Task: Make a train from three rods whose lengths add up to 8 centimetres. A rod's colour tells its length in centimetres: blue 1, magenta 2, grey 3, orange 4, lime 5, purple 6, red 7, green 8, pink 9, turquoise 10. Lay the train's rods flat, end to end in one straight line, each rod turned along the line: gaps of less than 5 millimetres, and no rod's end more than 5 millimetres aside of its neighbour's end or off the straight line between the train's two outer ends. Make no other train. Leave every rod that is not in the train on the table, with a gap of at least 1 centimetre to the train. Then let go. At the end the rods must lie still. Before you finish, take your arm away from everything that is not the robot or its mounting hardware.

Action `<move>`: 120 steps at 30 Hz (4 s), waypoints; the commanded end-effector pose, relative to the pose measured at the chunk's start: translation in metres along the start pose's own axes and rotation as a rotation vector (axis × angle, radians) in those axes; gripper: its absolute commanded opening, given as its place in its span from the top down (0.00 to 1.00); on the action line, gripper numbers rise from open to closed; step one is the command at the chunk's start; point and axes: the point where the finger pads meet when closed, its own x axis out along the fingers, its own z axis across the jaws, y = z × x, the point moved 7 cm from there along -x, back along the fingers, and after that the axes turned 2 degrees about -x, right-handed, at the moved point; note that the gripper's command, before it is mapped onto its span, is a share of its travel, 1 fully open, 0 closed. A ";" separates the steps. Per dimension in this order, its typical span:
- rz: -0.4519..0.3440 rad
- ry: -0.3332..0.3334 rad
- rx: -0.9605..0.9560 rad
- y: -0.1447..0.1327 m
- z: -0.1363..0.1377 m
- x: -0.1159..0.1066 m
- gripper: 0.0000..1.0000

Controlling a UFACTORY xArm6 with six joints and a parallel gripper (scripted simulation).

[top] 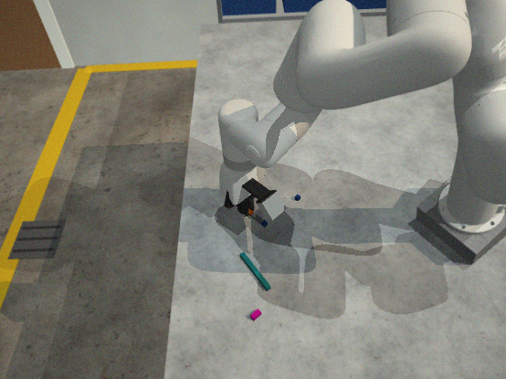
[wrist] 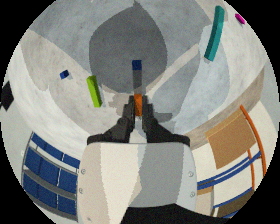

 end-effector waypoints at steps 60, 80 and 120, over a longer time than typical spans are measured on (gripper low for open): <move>-0.003 -0.002 0.000 -0.001 0.001 -0.039 0.76; -0.003 -0.002 0.000 -0.001 0.001 -0.091 0.00; -0.003 -0.002 0.000 -0.001 0.000 -0.156 0.00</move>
